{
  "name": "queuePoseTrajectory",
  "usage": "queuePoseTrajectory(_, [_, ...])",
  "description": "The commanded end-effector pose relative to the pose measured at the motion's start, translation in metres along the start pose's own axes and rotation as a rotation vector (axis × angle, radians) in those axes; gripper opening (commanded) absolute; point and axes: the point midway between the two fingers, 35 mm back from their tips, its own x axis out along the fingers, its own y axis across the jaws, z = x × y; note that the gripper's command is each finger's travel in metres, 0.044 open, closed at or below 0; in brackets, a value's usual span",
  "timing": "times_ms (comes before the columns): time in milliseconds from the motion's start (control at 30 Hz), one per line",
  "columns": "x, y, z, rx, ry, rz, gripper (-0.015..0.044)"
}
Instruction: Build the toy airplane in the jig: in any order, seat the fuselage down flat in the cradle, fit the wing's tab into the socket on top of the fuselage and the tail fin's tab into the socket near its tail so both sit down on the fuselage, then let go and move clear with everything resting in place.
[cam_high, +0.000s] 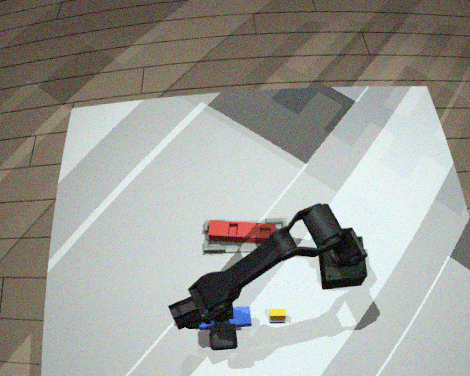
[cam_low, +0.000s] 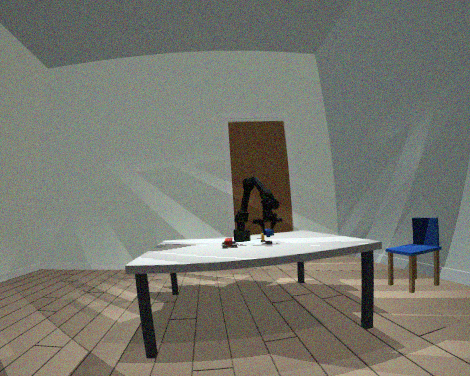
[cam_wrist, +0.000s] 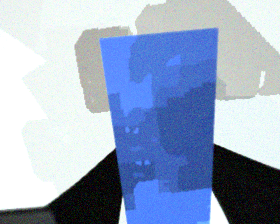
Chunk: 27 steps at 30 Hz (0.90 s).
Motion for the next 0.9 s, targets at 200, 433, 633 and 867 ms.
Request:
queuePoseTrajectory(200, [-0.035, 0.001, 0.003, -0.005, -0.012, 0.005, 0.0])
queuePoseTrajectory(433, [-0.057, 0.0, 0.001, -0.005, -0.012, 0.005, 0.0])
queuePoseTrajectory(633, [-0.076, -0.001, -0.002, -0.005, -0.011, 0.005, 0.0])
queuePoseTrajectory(867, [-0.084, -0.002, -0.004, -0.006, -0.011, 0.005, 0.0])
